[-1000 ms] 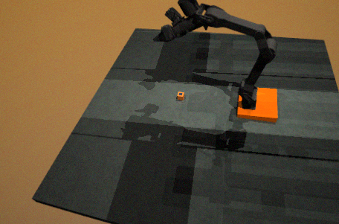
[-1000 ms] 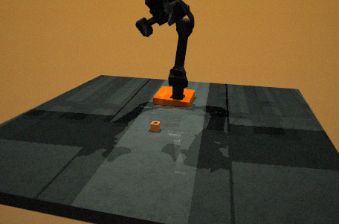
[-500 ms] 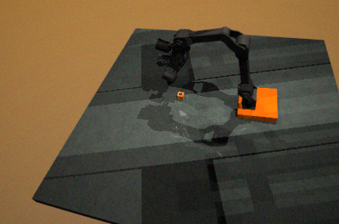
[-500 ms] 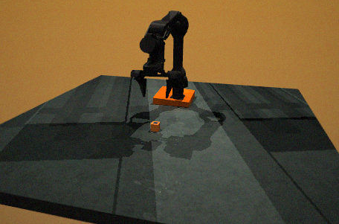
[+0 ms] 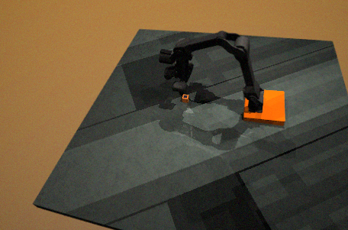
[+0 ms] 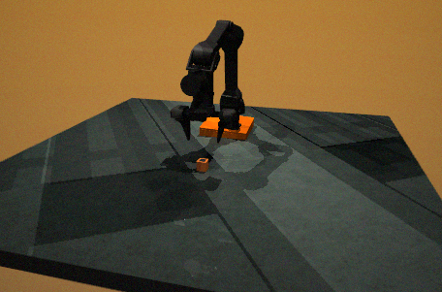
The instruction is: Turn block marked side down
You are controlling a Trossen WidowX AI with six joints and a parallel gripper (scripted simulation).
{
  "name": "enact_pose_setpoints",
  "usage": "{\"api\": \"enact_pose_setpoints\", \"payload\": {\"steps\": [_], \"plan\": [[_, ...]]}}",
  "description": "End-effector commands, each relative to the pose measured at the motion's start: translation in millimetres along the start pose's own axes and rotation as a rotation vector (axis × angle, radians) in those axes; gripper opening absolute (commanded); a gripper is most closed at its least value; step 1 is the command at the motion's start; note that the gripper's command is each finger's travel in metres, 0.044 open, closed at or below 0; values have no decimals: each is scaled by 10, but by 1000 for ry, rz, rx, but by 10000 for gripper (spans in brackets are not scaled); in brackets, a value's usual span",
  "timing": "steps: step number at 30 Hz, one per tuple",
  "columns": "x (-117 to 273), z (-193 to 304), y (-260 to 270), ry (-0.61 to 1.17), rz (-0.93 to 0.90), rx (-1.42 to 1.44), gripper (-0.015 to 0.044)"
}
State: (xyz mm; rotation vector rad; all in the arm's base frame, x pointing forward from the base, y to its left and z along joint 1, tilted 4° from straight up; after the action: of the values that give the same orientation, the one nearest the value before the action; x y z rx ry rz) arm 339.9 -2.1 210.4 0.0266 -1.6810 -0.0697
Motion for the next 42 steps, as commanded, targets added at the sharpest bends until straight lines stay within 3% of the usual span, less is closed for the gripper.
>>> {"api": "enact_pose_setpoints", "payload": {"steps": [1,36,42], "plan": [[-303,18,-12,30,6,8,440],[-780,4,-39,29,6,8,440],[-780,4,-39,29,6,8,282]]}}
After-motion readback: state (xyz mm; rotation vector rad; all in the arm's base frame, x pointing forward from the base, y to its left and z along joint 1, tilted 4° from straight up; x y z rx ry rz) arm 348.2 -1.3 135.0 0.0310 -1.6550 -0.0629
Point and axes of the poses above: the point midway between the two fingers, 35 mm back from their tips, its own x axis back along the fingers, its own y axis across the jaws, z = x × y, the point moved 9 cm from there along x, back along the fingers, and after that the axes turned 4 degrees about -x, right-handed, at the moved point
